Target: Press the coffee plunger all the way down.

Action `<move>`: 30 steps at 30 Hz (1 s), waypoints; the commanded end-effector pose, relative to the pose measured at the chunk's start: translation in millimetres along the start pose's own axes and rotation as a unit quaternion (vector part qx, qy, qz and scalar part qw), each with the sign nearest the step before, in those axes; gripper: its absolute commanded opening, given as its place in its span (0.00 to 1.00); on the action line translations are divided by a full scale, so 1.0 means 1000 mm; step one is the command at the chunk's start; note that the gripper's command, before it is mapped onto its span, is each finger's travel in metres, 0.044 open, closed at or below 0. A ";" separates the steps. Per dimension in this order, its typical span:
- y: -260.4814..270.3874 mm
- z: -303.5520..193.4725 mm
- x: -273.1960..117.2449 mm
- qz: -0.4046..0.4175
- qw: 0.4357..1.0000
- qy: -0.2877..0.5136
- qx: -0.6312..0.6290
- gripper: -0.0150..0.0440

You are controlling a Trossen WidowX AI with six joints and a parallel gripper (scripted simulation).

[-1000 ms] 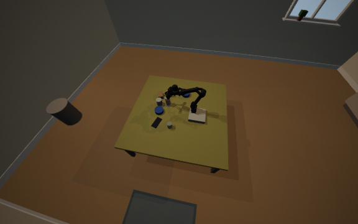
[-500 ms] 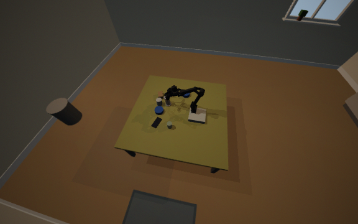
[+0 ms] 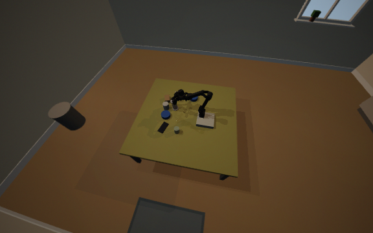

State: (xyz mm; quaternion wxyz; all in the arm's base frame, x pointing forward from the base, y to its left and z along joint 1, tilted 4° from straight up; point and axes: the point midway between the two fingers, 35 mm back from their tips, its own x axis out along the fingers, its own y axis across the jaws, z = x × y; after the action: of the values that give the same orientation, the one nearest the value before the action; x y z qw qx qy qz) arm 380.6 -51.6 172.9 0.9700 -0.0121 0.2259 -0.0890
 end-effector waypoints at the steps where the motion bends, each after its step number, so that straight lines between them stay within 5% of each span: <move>1: 0.000 -0.011 0.005 0.000 1.000 0.020 -0.006 0.47; 30: 0.000 -0.008 0.007 0.000 1.000 0.020 -0.006 0.47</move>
State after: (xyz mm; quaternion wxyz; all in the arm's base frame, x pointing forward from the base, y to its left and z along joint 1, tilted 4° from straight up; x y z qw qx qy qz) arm 383.6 -52.4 167.3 0.9669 -0.0123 0.2388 -0.0890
